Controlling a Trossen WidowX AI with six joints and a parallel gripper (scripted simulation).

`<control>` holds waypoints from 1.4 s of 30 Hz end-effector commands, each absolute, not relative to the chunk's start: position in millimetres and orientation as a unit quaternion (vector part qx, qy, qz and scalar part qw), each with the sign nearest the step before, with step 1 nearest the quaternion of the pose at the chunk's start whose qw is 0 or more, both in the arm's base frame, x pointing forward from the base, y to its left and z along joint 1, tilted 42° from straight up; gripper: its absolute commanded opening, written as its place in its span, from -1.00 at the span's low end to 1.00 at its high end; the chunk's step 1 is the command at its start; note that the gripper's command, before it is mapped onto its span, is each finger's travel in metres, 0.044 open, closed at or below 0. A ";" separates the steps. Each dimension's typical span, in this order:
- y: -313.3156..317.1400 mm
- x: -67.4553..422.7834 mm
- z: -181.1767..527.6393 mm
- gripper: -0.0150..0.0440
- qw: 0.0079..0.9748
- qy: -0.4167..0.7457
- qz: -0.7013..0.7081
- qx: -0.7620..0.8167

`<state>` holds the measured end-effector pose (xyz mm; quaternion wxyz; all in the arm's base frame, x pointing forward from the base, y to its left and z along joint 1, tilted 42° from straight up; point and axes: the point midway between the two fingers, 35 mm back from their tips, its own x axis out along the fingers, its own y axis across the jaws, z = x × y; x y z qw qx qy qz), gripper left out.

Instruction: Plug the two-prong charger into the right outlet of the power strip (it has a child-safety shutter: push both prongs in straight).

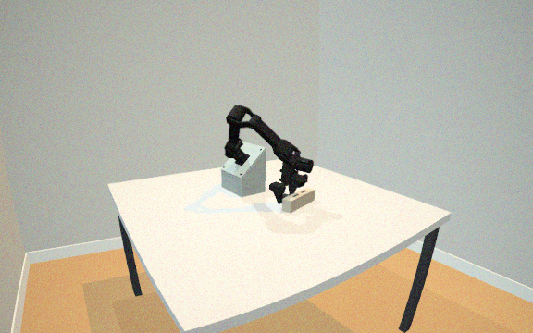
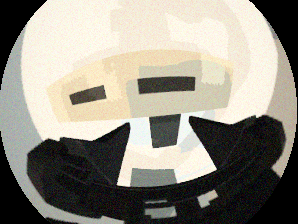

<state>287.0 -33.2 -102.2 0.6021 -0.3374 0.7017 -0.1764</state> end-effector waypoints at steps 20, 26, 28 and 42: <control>-35.4 276.4 -100.4 1.00 0.606 0.699 -0.174 -0.337; -36.7 270.1 -99.5 1.00 0.606 0.699 -0.174 -0.337; -37.2 268.0 -99.2 1.00 0.606 0.699 -0.174 -0.337; -40.5 253.2 -97.0 1.00 0.605 0.699 -0.174 -0.337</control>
